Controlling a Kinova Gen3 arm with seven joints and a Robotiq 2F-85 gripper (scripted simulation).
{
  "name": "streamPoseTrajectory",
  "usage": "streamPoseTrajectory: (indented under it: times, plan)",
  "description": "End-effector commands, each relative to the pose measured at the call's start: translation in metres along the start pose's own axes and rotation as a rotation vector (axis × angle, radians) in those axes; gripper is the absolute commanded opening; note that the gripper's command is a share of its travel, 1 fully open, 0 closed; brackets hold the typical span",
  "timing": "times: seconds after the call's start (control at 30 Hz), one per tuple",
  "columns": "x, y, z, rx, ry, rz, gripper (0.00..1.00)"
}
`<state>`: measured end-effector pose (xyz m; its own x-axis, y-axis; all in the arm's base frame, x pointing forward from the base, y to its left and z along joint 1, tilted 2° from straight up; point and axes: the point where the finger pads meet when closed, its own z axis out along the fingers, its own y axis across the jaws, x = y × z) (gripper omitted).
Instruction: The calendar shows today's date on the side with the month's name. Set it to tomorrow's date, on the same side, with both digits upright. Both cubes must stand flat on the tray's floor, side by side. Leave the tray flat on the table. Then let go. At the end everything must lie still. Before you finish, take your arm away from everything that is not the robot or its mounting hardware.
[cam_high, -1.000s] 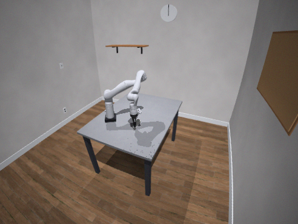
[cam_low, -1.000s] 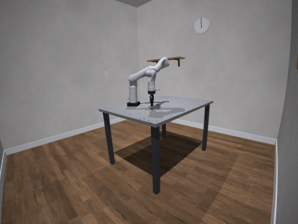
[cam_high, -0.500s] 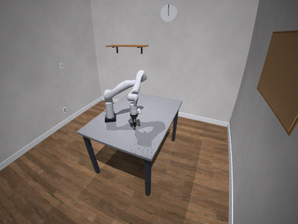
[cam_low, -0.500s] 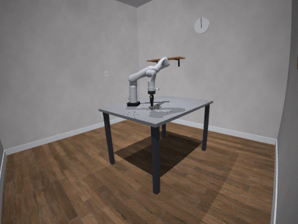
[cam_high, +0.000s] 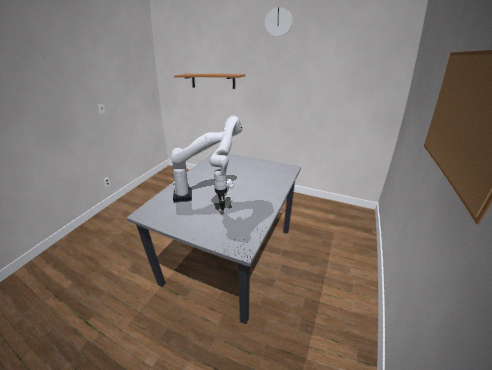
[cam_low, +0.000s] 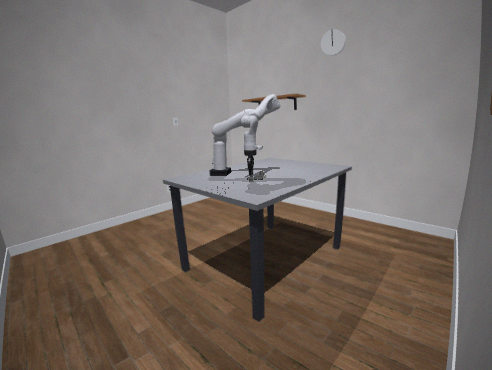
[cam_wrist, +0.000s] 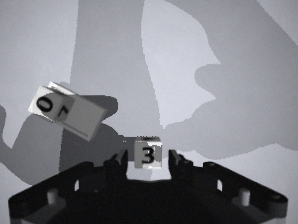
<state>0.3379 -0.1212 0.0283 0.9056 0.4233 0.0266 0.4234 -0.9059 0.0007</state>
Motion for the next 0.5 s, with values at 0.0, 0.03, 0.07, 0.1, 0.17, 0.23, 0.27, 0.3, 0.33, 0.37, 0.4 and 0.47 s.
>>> streamPoseTrajectory:
  times: [0.0,0.03,0.07,0.1,0.17,0.23,0.27,0.3,0.33,0.37,0.4,0.47]
  plan:
    - [0.0003,0.0002,-0.0004,-0.001,0.001,0.0,0.48]
    - [0.0003,0.0002,-0.0004,-0.001,0.001,0.0,0.48]
    - [0.0003,0.0002,-0.0004,-0.001,0.001,0.0,0.48]
    - [0.0003,0.0002,-0.0004,-0.001,0.001,0.0,0.48]
    - [0.0003,0.0002,-0.0004,-0.001,0.001,0.0,0.48]
    - [0.0003,0.0002,-0.0004,-0.001,0.001,0.0,0.48]
    - [0.0003,0.0002,-0.0004,-0.001,0.001,0.0,0.48]
    - [0.0003,0.0002,-0.0005,-0.001,0.001,0.0,0.48]
    - [0.0003,0.0002,-0.0006,-0.001,0.001,0.0,0.48]
    - [0.0003,0.0002,-0.0011,-0.001,0.001,0.0,0.48]
    - [0.0003,0.0002,-0.0011,-0.001,0.001,0.0,0.48]
    - [0.0003,0.0002,-0.0018,-0.001,0.001,0.0,0.48]
